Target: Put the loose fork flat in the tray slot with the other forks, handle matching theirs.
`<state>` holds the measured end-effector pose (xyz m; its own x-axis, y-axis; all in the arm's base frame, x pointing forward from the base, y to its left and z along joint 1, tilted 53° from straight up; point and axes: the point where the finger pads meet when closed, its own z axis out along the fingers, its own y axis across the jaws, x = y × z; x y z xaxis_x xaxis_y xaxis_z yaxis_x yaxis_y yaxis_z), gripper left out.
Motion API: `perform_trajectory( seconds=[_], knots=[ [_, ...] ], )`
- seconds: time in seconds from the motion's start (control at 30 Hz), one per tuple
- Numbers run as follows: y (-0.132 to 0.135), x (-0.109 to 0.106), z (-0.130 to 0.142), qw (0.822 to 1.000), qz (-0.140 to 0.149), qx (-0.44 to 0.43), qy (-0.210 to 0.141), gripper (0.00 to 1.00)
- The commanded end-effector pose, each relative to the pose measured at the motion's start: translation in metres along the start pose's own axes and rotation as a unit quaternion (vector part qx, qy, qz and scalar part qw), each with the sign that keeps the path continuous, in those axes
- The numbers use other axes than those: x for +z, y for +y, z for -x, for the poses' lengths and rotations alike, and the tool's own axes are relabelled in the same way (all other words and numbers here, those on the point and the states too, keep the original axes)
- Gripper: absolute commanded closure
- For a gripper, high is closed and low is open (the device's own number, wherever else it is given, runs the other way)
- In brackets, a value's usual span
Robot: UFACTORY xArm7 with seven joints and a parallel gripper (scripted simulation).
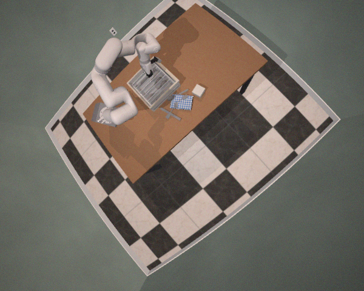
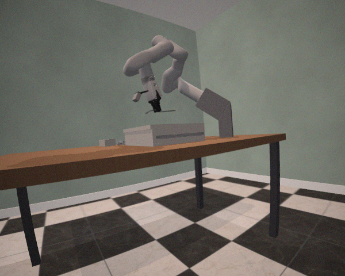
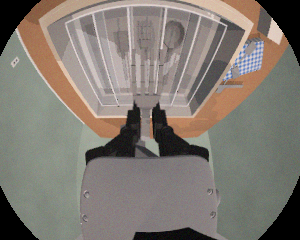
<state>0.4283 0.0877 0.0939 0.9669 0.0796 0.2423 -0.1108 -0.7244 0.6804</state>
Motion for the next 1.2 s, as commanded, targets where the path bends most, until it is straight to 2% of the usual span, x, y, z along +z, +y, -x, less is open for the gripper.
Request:
perform_trajectory(
  seconds=[0.0, 0.5, 0.9, 1.17],
  knots=[
    [0.0, -0.001, -0.001, 1.0, -0.001, 0.0, 0.001, 0.97],
    [0.0, 0.01, -0.004, 1.0, -0.001, 0.0, 0.001, 0.97],
    [0.0, 0.034, -0.011, 1.0, -0.001, 0.0, 0.001, 0.97],
    [0.0, 0.06, -0.018, 1.0, -0.001, 0.0, 0.001, 0.97]
  ],
)
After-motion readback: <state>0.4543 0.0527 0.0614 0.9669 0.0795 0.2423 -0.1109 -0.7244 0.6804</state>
